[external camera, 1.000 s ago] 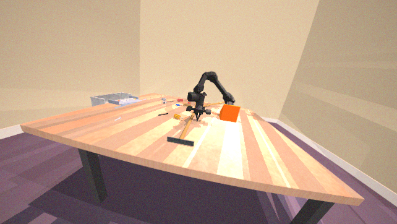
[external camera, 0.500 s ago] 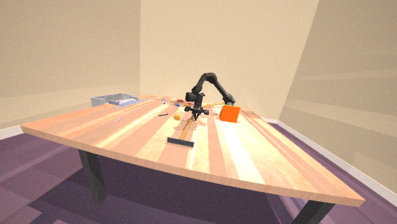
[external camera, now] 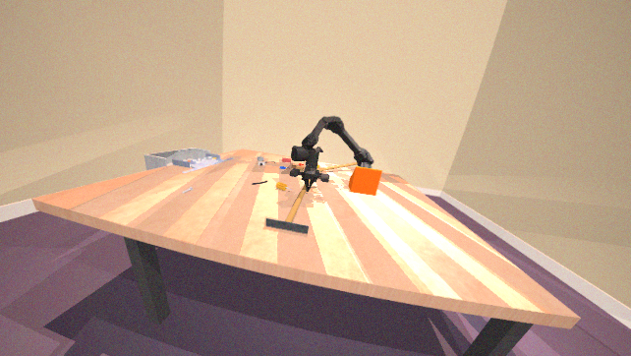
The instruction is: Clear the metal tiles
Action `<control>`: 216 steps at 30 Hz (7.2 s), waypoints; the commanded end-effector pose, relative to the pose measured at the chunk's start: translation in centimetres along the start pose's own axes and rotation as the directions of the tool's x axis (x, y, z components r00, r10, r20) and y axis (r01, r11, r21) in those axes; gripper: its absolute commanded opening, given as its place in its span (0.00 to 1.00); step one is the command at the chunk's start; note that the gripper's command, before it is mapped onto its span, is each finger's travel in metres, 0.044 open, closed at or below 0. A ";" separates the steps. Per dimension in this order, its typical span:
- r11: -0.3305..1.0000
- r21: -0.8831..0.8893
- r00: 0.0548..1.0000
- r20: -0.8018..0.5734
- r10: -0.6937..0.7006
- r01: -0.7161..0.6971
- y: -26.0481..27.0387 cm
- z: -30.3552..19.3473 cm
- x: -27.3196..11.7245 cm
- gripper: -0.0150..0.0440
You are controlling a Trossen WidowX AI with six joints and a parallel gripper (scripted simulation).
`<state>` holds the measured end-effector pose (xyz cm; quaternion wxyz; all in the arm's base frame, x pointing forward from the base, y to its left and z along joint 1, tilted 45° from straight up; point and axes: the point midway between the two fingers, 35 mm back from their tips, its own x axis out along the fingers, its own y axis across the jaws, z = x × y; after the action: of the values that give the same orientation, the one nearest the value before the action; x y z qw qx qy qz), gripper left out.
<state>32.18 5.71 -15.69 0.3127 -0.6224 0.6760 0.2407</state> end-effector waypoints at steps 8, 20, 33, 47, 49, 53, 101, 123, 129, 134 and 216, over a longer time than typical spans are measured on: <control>1.000 0.000 1.000 -0.003 0.000 0.000 -1.3 -0.1 0.1 0.25; 1.000 0.000 1.000 -0.003 -0.001 0.001 -2.5 -0.1 0.1 0.25; 1.000 0.001 1.000 -0.004 -0.001 0.001 -3.8 -0.1 0.1 0.25; 1.000 0.001 1.000 -0.005 -0.002 0.002 -5.2 -0.3 0.1 0.25; 1.000 0.002 1.000 -0.005 -0.002 0.002 -5.4 -0.3 0.1 0.25; 1.000 0.002 1.000 -0.005 -0.002 0.002 -5.8 -0.4 0.1 0.25; 1.000 -0.002 1.000 0.003 -0.007 0.007 -7.2 -0.3 -10.3 0.25; 0.981 0.194 1.000 -0.001 0.000 0.000 -3.0 0.1 -15.4 0.25; 0.980 0.199 1.000 0.000 0.000 0.000 -3.2 0.3 -14.3 0.25; 0.979 0.205 1.000 0.002 0.000 0.000 -3.5 0.4 -13.0 0.25; 0.962 0.272 1.000 -0.005 -0.002 0.003 -6.0 -0.2 0.1 0.25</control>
<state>37.73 5.11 -15.34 0.3955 -0.5744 0.7020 0.1445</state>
